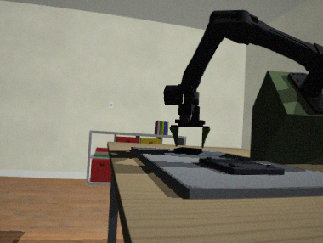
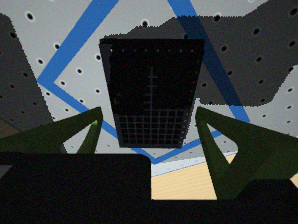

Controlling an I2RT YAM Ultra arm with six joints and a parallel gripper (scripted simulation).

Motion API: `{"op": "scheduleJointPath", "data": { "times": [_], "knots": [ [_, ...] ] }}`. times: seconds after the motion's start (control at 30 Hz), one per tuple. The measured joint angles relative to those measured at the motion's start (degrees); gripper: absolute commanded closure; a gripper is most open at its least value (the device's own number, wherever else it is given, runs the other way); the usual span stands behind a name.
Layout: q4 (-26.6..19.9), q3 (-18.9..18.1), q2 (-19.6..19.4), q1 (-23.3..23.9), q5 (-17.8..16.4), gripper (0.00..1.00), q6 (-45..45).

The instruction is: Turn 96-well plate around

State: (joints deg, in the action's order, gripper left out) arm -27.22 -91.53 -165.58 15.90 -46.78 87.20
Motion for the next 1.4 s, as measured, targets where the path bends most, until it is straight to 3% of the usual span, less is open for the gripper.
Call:
{"op": "scheduleJointPath", "data": {
  "times": [0.7,1.4],
  "knots": [
    [-10.49,-1.22,4.2,5.49,1.2,0.0,7.23],
    [-11.91,-1.29,4.59,5.77,1.2,0.0,8.2]
  ]
}}
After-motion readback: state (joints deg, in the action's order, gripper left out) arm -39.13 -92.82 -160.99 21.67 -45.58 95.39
